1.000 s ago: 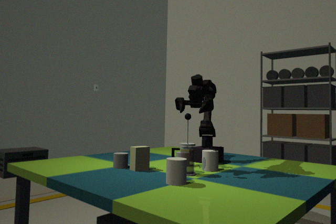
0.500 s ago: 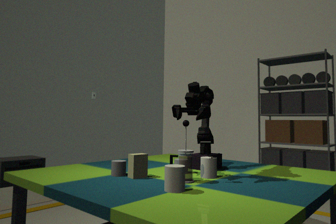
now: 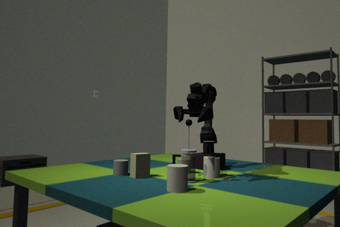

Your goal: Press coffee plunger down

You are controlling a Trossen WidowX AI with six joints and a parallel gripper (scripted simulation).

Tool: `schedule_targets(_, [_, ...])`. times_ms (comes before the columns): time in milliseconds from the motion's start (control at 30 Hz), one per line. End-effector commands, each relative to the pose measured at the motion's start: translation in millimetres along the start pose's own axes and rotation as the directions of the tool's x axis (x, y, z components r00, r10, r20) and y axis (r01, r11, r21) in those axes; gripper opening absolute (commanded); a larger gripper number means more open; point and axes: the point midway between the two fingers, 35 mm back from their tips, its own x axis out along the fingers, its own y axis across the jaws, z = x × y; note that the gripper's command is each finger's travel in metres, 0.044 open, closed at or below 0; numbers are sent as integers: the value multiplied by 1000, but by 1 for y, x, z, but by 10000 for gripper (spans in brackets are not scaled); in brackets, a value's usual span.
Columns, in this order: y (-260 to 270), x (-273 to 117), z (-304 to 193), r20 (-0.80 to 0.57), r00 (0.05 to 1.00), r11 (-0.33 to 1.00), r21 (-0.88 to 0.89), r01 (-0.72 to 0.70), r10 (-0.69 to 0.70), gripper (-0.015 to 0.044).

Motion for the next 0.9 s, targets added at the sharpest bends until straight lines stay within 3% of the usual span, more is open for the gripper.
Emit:
schedule_targets(0, [1,4,-2,-8,1000,1000,1,-3,3,361])
schedule_targets(267, [1,4,-2,-8,1000,1000,1,-3,3,151])
schedule_targets(433, [1,4,-2,-8,1000,1000,1,-3,3,123])
schedule_targets(867, [1,10,-9,-8,1000,1000,1,-3,3,123])
